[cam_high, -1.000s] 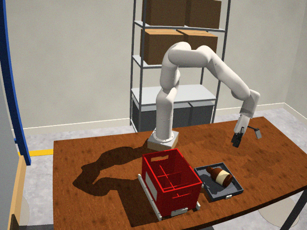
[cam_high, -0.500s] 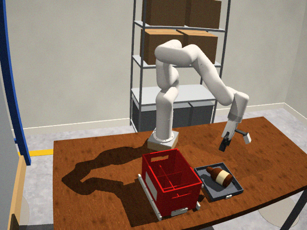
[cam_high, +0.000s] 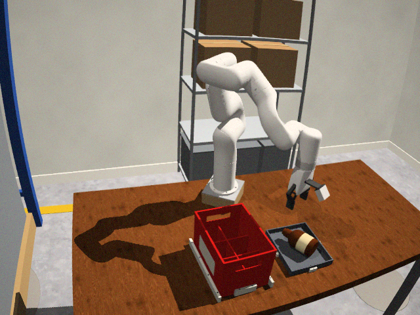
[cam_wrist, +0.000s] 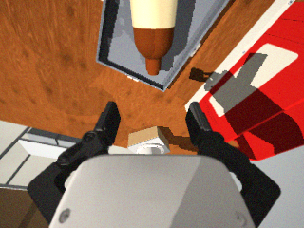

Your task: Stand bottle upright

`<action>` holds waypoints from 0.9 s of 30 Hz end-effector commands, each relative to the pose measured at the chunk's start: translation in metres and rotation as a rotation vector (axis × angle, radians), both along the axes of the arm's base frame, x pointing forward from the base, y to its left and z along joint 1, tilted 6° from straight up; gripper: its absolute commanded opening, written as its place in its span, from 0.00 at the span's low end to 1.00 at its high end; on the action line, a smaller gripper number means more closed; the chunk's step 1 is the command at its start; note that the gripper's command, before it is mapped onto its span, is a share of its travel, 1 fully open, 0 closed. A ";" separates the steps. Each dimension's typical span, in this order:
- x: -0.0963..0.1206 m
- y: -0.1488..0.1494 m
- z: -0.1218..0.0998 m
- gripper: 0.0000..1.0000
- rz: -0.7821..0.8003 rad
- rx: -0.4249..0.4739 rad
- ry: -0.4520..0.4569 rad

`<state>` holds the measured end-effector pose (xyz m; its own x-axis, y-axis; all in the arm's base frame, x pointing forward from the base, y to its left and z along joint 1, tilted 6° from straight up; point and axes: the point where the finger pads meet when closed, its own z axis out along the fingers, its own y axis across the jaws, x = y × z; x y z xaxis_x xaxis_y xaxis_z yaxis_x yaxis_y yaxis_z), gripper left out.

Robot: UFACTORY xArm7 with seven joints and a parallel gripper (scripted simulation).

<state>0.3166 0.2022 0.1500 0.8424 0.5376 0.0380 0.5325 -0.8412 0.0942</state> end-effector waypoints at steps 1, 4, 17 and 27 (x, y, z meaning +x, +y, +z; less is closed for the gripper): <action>0.001 0.000 0.001 1.00 -0.004 0.009 -0.003; 0.001 0.000 0.001 1.00 -0.004 0.009 -0.003; 0.001 0.000 0.001 0.00 -0.004 0.009 -0.003; 0.001 0.000 0.001 0.00 -0.004 0.009 -0.003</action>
